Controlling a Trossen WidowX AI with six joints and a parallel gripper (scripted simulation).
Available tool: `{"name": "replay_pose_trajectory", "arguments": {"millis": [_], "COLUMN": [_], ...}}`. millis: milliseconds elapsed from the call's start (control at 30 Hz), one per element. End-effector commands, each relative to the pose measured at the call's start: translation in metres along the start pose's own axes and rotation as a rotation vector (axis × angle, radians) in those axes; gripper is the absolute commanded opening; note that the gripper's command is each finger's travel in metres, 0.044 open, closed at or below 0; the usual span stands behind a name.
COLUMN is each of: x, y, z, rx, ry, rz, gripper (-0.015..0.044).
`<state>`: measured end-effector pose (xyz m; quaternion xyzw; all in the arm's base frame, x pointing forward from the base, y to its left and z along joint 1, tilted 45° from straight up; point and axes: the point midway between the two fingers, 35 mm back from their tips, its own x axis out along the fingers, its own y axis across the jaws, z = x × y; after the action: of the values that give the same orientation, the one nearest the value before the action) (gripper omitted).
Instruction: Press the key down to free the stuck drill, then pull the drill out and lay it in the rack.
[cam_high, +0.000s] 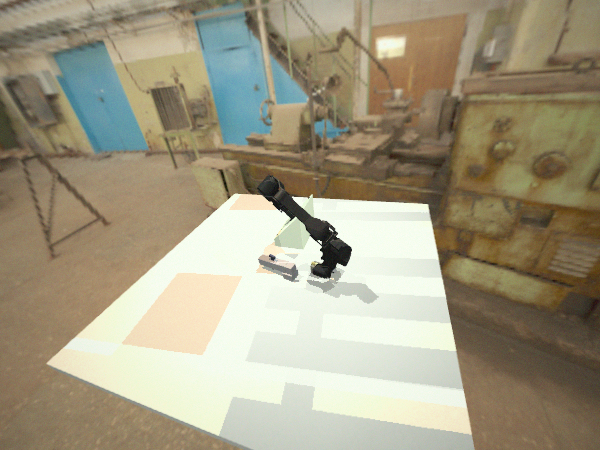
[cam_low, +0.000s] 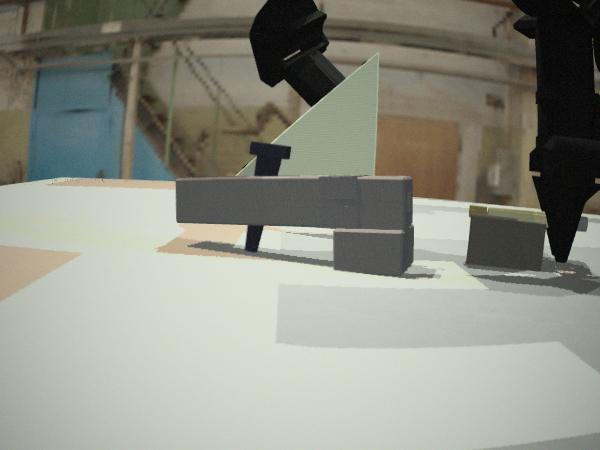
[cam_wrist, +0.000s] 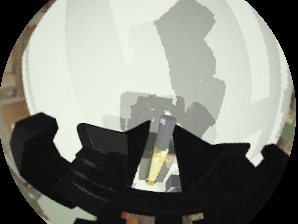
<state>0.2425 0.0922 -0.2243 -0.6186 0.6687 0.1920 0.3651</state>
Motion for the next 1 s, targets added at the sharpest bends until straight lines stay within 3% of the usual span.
{"name": "replay_pose_trajectory", "arguments": {"millis": [0, 233, 967], "x": [0.0, 0.0, -0.075], "y": [0.0, 0.0, 0.001], "z": [0.0, 0.0, 0.001], "rx": [0.0, 0.0, -0.004], "ry": [0.0, 0.0, 0.014], "rz": [0.0, 0.0, 0.009], "gripper": [0.0263, 0.044, 0.044]}}
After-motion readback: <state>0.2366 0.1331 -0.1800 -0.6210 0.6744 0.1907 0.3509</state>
